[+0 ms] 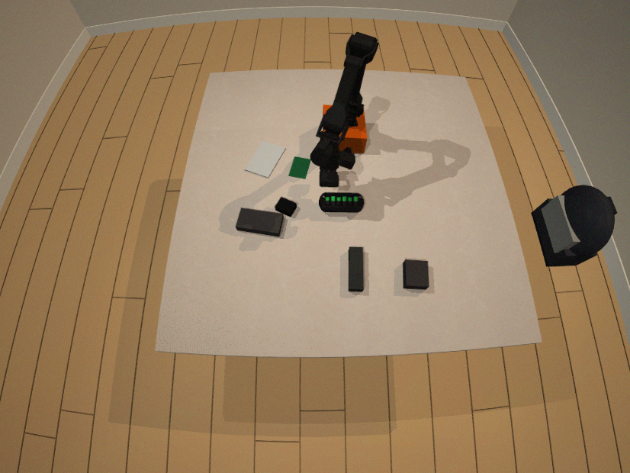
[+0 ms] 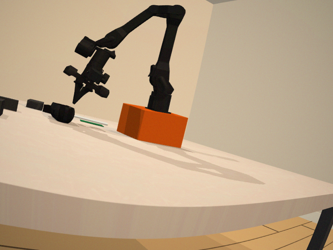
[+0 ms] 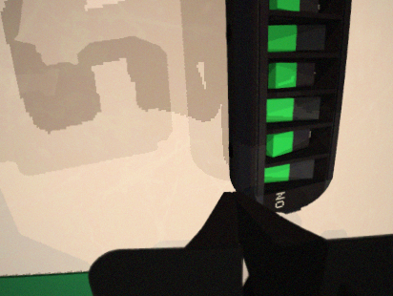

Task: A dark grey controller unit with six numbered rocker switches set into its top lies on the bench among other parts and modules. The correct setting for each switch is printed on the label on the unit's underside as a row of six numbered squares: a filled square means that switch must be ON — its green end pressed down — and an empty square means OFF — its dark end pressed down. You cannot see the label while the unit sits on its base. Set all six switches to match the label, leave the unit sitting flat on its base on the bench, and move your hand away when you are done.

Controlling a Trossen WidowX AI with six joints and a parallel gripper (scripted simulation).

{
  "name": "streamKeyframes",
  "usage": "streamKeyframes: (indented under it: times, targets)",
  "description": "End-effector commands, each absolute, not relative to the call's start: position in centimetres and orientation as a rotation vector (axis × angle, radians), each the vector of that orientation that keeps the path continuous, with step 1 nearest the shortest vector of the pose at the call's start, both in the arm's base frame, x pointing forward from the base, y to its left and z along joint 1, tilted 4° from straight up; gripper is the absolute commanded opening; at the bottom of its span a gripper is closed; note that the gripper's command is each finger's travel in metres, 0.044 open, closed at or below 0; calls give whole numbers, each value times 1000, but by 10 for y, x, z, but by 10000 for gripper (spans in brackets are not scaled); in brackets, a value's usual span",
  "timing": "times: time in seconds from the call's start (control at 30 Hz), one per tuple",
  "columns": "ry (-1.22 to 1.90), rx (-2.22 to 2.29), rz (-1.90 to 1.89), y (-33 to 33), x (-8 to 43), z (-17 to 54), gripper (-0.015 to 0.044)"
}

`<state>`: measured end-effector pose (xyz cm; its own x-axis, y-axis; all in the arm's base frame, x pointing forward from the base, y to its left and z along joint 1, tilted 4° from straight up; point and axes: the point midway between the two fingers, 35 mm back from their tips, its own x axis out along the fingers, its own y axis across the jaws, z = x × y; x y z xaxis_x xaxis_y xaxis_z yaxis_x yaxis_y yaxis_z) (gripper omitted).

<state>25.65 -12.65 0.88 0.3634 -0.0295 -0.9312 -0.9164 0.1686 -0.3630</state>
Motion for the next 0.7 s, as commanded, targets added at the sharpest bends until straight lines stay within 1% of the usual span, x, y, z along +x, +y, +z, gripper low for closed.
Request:
streamKeyframes:
  times: [0.0, 0.43, 0.67]
  targets:
    - [1002, -1234, 815, -127, 256, 9, 0]
    - [1001, -1230, 812, -127, 256, 9, 0]
    - [1019, -1166, 901, -135, 275, 20, 184]
